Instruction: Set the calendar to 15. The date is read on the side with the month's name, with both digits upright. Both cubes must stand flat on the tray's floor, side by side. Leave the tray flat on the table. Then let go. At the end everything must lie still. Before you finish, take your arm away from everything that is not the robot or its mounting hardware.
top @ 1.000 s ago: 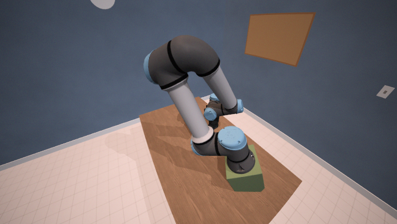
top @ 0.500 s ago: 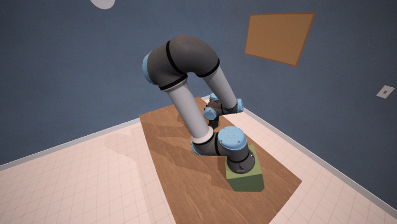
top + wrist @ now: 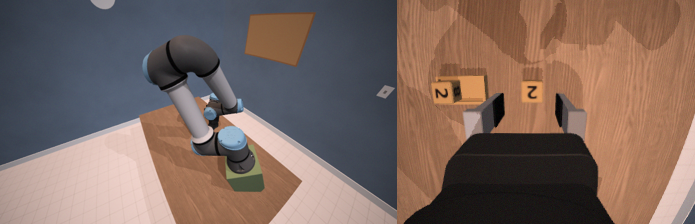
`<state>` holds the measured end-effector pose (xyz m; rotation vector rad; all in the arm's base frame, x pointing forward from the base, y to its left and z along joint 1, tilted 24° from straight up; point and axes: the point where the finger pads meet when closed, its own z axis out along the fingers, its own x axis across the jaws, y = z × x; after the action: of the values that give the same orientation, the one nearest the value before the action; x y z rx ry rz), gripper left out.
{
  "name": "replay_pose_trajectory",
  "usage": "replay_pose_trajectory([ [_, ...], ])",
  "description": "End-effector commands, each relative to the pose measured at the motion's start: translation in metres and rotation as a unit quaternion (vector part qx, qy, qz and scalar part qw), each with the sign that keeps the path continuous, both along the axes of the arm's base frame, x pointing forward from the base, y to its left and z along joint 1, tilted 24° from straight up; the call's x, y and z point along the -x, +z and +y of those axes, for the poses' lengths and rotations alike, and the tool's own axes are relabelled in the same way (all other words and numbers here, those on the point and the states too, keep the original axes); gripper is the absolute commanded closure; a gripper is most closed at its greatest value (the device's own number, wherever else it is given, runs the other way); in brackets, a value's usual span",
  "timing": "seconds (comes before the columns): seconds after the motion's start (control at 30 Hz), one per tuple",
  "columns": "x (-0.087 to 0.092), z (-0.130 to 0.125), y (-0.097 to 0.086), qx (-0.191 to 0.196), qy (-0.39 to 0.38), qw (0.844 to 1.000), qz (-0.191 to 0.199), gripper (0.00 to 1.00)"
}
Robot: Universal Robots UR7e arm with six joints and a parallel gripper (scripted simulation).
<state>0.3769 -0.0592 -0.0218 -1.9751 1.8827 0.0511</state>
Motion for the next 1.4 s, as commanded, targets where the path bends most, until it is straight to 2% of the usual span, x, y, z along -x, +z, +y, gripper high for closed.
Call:
replay_pose_trajectory([
  [0.0, -0.0002, -0.0003, 0.0002, 0.0, -0.001, 1.0, 0.0, 0.0],
  [0.47, -0.0019, -0.0011, -0.0003, -0.013, -0.048, 0.999, 0.016, 0.0],
  [0.73, -0.0044, -0.0026, -0.0015, -0.038, -0.14, 0.988, 0.048, 0.0],
  [0.97, -0.0061, -0.0038, -0.0031, -0.069, -0.253, 0.961, 0.086, 0.0],
  [1.03, -0.0061, -0.0038, -0.0031, -0.069, -0.253, 0.961, 0.086, 0.0],
  [1.17, -0.0065, -0.0041, -0.0042, -0.088, -0.323, 0.936, 0.111, 0.0],
  [1.3, -0.0063, -0.004, -0.0054, -0.107, -0.392, 0.904, 0.134, 0.0],
  [1.33, -0.0063, -0.004, -0.0054, -0.107, -0.392, 0.904, 0.134, 0.0],
  [1.37, -0.0062, -0.0039, -0.0057, -0.111, -0.409, 0.895, 0.14, 0.0],
])
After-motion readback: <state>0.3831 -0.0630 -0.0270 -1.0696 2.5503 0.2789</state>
